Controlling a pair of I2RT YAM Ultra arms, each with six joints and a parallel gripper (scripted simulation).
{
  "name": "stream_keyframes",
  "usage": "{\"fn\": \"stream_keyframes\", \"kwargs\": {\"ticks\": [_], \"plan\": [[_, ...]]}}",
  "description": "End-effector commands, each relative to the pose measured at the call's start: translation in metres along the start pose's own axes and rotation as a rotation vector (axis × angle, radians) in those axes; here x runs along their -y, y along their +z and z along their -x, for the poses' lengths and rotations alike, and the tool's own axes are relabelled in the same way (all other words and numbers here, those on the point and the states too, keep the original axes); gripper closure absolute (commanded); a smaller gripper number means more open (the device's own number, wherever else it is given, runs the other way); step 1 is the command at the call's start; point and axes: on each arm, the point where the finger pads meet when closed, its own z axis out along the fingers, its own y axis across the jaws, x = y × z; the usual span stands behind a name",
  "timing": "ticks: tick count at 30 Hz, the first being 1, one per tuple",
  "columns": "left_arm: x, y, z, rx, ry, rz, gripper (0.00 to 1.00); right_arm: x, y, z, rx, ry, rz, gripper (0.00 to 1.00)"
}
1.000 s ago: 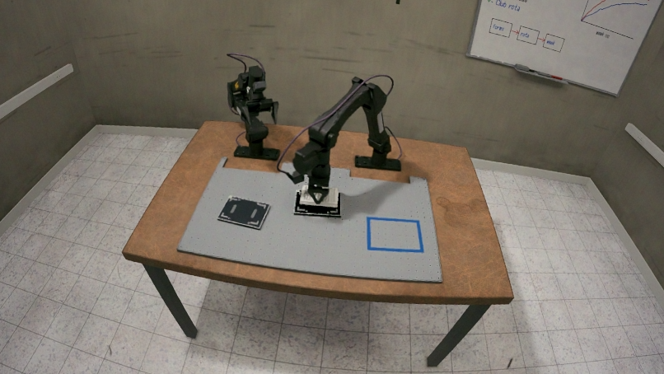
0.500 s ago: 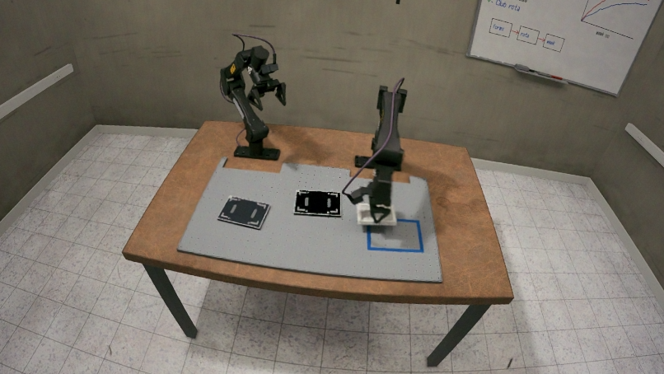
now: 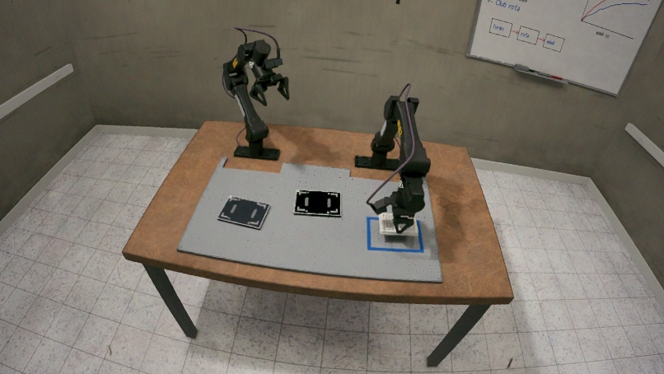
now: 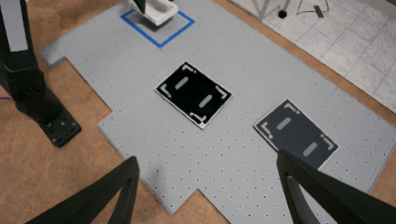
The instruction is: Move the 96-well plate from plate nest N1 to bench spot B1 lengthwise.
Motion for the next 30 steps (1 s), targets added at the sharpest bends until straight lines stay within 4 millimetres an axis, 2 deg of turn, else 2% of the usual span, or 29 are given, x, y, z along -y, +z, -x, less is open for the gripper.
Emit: {"fn": "stream_keyframes", "kwargs": {"ticks": [1, 4, 7, 10, 13, 14, 16, 19, 22, 25, 30], "plan": [[-0.004, -0.017, 0.003, 0.008, 0.024, 0.024, 0.22, 0.002, 0.006, 0.028, 0.083, -0.014, 0.007, 0.00], [-0.007, -0.017, 0.002, 0.007, 0.023, 0.037, 0.22, 0.005, 0.030, 0.056, 0.158, -0.020, 0.003, 0.00], [-0.007, -0.017, 0.002, 0.007, 0.022, 0.038, 0.22, 0.000, 0.069, 0.085, 0.225, -0.025, 0.020, 0.00], [-0.007, -0.017, 0.002, 0.007, 0.022, 0.038, 0.22, -0.006, 0.109, 0.100, 0.263, -0.030, 0.029, 0.00], [-0.007, -0.017, 0.002, 0.007, 0.022, 0.038, 0.22, -0.020, 0.156, 0.107, 0.293, -0.038, 0.053, 0.00], [-0.007, -0.017, 0.002, 0.007, 0.022, 0.038, 0.22, -0.026, 0.173, 0.107, 0.302, -0.040, 0.063, 0.00], [-0.007, -0.017, 0.002, 0.007, 0.022, 0.038, 0.22, -0.026, 0.173, 0.107, 0.302, -0.040, 0.063, 0.00], [-0.007, -0.017, 0.002, 0.007, 0.022, 0.038, 0.22, -0.050, 0.224, 0.095, 0.317, -0.049, 0.097, 0.00], [-0.007, -0.017, 0.002, 0.007, 0.022, 0.038, 0.22, -0.066, 0.250, 0.081, 0.313, -0.055, 0.119, 0.00], [-0.007, -0.017, 0.002, 0.007, 0.022, 0.038, 0.22, -0.074, 0.264, 0.069, 0.298, -0.060, 0.131, 0.00], [-0.007, -0.017, 0.002, 0.007, 0.022, 0.038, 0.22, -0.081, 0.275, 0.051, 0.248, -0.070, 0.142, 0.00]]}}
